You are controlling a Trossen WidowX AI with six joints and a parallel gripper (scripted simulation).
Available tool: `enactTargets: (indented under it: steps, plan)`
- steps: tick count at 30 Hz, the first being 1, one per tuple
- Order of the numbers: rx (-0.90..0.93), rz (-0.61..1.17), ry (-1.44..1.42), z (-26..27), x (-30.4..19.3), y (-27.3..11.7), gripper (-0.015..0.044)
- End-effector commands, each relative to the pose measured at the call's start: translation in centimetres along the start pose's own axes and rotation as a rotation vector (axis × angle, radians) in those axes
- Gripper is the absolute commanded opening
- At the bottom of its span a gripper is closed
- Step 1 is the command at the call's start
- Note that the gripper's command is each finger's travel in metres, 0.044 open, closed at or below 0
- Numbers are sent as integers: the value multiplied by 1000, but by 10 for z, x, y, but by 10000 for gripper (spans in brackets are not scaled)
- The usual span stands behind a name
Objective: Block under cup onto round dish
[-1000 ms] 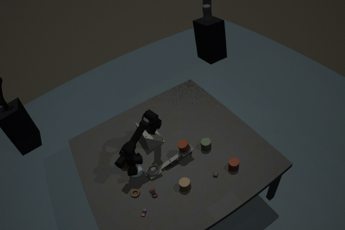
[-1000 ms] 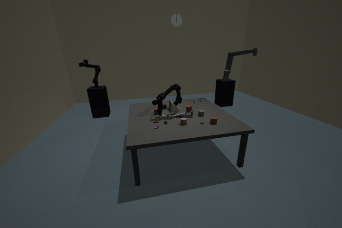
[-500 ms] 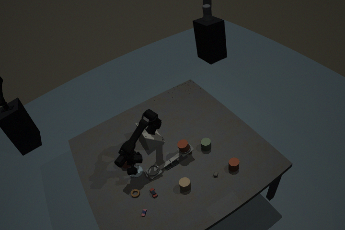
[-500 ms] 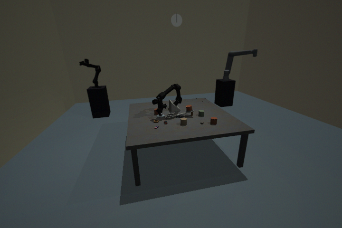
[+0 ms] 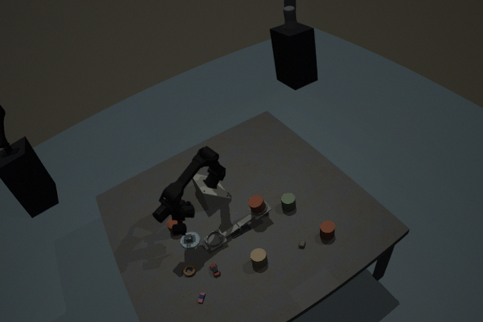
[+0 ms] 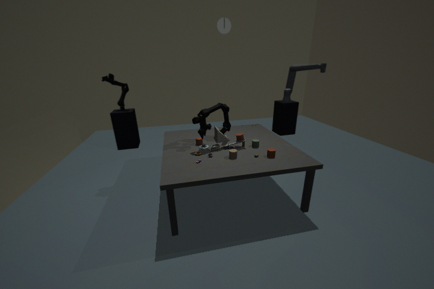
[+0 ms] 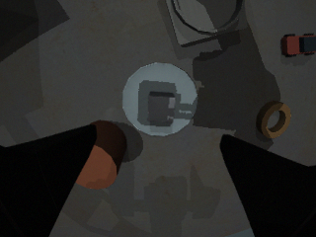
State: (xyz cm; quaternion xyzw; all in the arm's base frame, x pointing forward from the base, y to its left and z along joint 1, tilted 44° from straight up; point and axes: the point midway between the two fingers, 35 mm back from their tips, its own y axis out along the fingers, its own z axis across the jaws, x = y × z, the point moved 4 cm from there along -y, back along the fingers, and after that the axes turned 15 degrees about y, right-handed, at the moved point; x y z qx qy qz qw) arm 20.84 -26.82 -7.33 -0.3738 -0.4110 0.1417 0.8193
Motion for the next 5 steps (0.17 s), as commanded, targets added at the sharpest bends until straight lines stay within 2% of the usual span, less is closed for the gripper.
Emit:
enactTargets:
  steps: [1, 5]
  plan:
    - [-3, 5, -6, 0, 0, -11, 440]
    - [-3, 5, -6, 0, 0, -11, 440]
